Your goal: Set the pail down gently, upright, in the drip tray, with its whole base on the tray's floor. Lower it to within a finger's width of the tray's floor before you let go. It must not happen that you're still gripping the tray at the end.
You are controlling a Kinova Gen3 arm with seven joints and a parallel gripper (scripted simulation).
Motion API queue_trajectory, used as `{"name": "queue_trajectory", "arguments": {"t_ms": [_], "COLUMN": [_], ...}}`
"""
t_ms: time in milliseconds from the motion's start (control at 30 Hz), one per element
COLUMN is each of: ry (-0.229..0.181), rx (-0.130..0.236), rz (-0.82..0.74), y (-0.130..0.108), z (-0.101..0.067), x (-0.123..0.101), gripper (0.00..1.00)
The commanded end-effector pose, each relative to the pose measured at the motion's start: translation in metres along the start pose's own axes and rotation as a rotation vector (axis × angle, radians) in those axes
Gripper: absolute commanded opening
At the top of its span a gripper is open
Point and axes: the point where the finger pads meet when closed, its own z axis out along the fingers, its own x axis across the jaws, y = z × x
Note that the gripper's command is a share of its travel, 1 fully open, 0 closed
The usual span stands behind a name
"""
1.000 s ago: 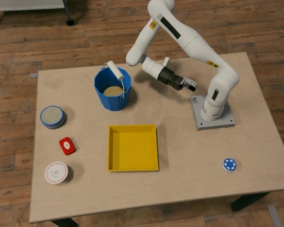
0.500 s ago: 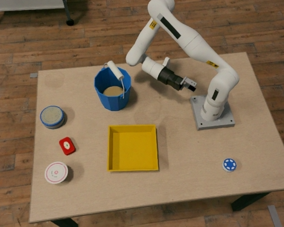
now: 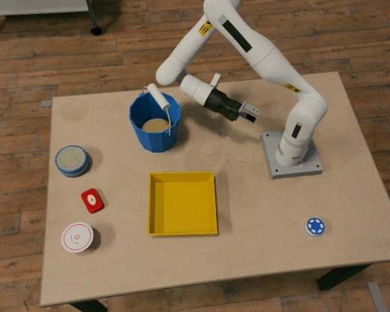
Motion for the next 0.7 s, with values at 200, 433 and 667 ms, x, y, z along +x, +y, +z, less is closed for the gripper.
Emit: {"name": "queue_trajectory", "arguments": {"t_ms": [200,433,667], "ry": [-0.392,-0.666,-0.914], "rx": [0.216,0.368,0.508], "rz": [-0.284,-0.483,-0.665], "y": [0.04,0.064,0.084], "z": [-0.109,-0.174,-0.228], "x": [0.027,0.043,0.056], "gripper": [1.0,1.0,1.0]}}
